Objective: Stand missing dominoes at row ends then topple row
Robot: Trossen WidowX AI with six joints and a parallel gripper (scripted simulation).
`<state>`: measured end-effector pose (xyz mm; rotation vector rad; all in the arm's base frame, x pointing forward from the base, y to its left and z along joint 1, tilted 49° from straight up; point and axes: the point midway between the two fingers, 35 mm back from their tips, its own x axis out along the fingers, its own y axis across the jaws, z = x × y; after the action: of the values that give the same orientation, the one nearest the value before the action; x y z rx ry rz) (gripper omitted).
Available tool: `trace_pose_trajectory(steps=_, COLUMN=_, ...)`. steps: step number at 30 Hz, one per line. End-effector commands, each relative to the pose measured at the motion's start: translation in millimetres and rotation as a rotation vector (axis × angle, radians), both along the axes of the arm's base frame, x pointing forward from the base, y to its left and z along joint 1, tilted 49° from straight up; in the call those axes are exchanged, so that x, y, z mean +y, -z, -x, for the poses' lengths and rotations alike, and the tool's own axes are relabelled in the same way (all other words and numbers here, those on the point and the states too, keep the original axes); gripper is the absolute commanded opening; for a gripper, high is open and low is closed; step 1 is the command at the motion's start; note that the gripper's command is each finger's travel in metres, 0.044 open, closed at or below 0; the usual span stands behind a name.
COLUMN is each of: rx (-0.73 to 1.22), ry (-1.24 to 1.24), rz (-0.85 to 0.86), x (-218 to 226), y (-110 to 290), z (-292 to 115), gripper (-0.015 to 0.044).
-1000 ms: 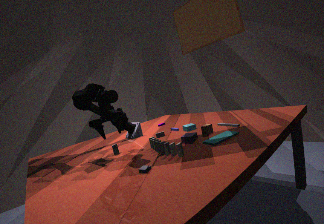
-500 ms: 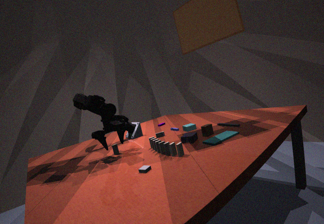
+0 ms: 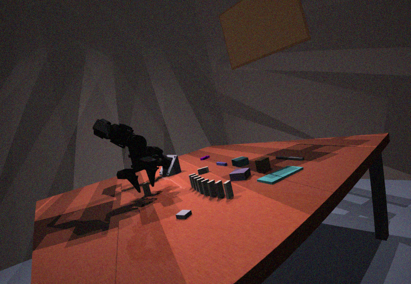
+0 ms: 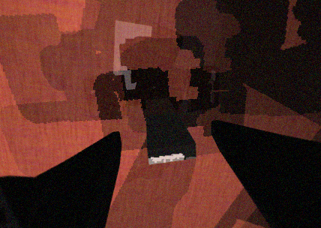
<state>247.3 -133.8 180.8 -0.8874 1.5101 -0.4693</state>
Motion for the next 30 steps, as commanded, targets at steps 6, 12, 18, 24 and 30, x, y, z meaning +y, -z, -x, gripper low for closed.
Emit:
trace_pose_trajectory(steps=6, rx=0.003, ry=-0.003, rz=0.000, x=0, y=1, z=0, gripper=0.0107)
trace_pose_trajectory(steps=12, rx=0.003, ry=-0.003, rz=0.000, x=0, y=1, z=0, gripper=0.0107)
trace_pose_trajectory(steps=18, rx=0.007, ry=-0.039, rz=-0.008, x=27, y=-20, z=-1, gripper=0.0107)
trace_pose_trajectory(steps=24, rx=0.016, ry=-0.106, rz=-0.005, x=73, y=-61, z=8, gripper=0.0107)
trace_pose_trajectory(steps=30, rx=-0.006, ry=-0.082, rz=-0.011, x=78, y=-57, z=1, gripper=0.0107)
